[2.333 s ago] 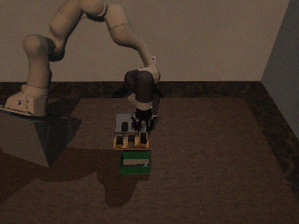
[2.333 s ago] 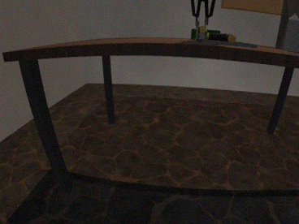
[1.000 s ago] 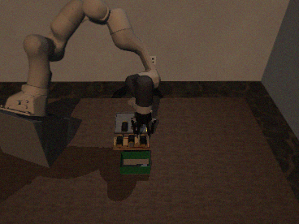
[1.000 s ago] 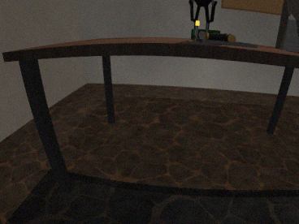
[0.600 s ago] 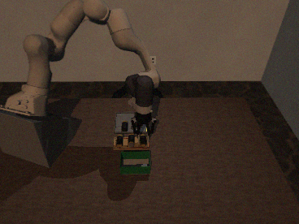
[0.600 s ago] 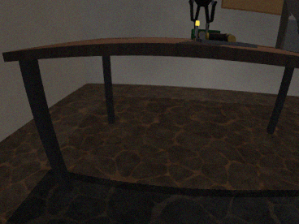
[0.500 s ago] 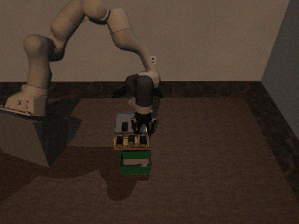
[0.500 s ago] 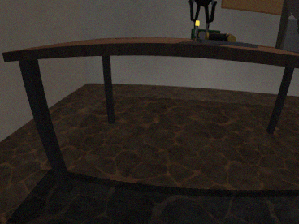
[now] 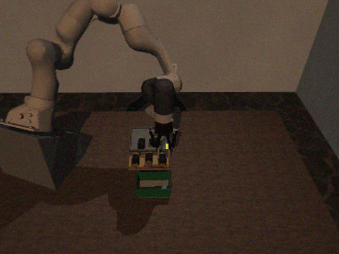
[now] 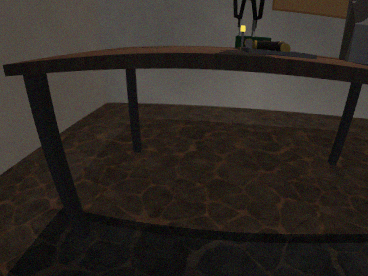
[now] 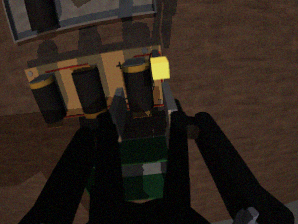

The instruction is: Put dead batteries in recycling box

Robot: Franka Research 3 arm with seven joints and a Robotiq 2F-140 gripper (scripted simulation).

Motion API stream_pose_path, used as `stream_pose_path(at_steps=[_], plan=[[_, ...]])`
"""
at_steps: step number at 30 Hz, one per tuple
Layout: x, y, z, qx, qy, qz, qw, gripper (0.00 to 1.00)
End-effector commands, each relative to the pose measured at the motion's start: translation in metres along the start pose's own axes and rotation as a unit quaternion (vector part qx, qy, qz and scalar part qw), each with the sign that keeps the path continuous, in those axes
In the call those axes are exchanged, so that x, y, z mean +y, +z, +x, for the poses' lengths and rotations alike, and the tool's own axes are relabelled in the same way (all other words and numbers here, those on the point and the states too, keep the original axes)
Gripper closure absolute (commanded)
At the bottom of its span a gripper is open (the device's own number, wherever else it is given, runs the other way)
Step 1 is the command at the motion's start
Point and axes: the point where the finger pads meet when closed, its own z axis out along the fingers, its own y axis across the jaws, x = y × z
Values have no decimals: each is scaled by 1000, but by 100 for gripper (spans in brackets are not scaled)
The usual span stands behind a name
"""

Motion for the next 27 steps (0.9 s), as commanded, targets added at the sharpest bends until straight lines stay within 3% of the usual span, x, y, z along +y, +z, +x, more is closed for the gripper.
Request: stream_pose_path(at_steps=[1,9,27], plan=[[-3,-7,1,4,6,4,1000,71],[-3,-32,1,4,6,4,1000,71],[-3,-33,1,4,6,4,1000,71]])
